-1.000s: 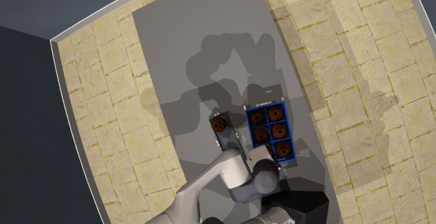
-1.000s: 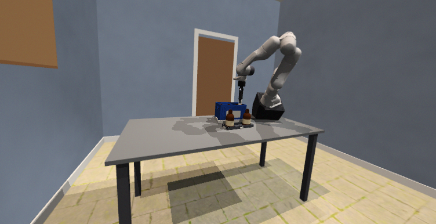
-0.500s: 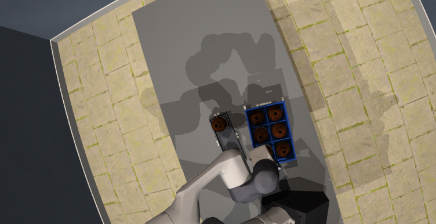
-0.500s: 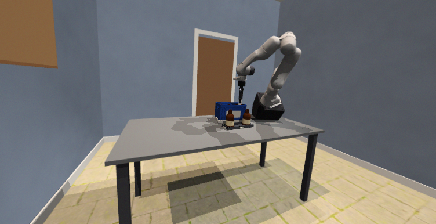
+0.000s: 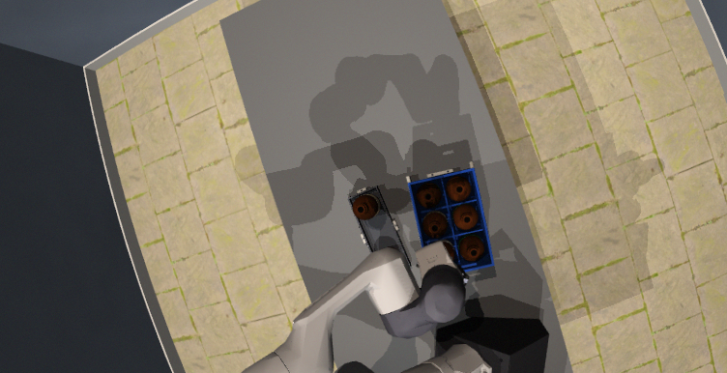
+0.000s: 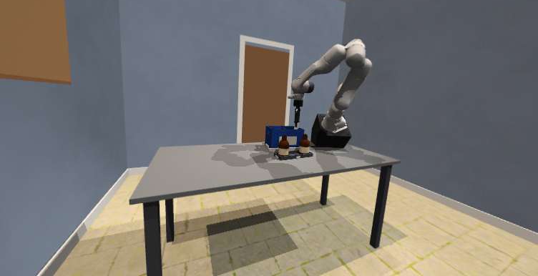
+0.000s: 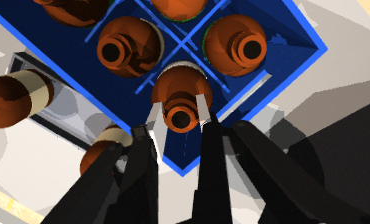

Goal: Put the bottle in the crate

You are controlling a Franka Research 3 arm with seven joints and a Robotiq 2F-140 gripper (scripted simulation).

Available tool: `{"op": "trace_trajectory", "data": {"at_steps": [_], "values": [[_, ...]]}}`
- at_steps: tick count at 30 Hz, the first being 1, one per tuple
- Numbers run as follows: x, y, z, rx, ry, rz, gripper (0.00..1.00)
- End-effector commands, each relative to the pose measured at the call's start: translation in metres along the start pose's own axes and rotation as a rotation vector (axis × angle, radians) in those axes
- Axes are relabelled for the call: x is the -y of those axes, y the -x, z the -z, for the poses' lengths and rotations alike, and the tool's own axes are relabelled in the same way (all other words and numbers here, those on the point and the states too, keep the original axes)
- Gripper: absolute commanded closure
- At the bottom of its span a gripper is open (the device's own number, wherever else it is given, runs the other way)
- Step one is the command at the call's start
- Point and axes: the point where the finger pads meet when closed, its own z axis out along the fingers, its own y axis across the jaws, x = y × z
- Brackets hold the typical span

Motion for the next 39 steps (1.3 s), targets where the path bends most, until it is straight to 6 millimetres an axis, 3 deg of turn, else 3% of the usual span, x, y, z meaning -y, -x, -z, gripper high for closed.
{"op": "trace_trajectory", "data": {"at_steps": [1, 39], "values": [[-0.0007, -0.0006, -0.0002, -0.003, 0.001, 0.002, 1.00], [-0.0008, -0.0005, -0.0099, -0.003, 0.001, 0.002, 1.00]]}}
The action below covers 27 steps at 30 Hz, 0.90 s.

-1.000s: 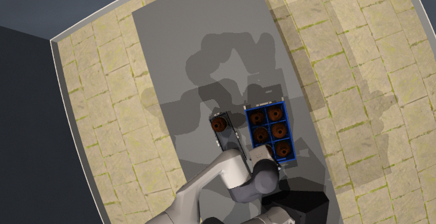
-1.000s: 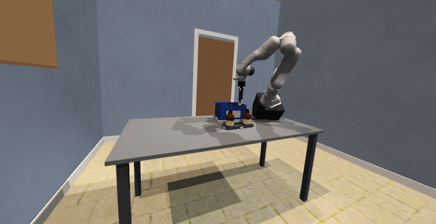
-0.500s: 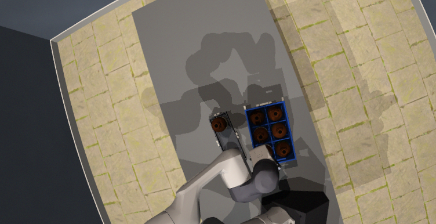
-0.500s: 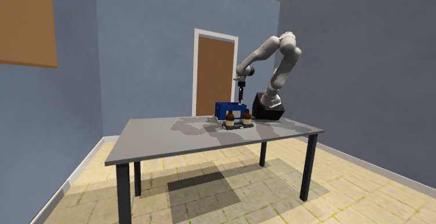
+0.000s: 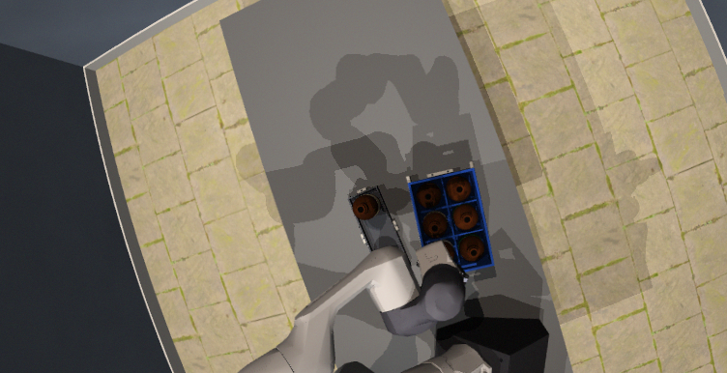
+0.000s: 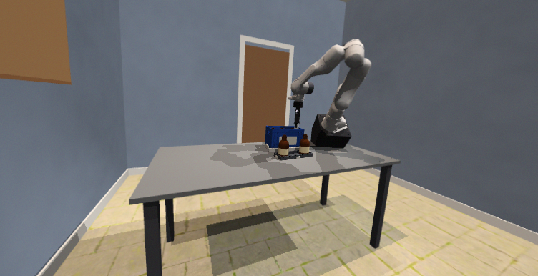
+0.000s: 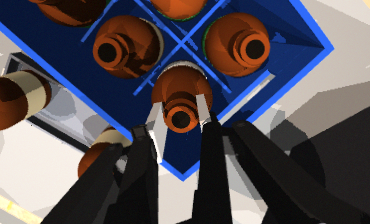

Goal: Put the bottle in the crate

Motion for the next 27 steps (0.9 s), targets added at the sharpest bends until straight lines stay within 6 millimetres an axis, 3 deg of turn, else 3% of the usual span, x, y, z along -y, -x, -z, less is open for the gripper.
{"op": "trace_trajectory", "data": {"at_steps": [1, 27], "values": [[-0.0010, -0.0012, -0.0018, -0.005, 0.002, 0.006, 1.00], [-0.0011, -0.0011, -0.0097, -0.005, 0.002, 0.006, 1.00]]}}
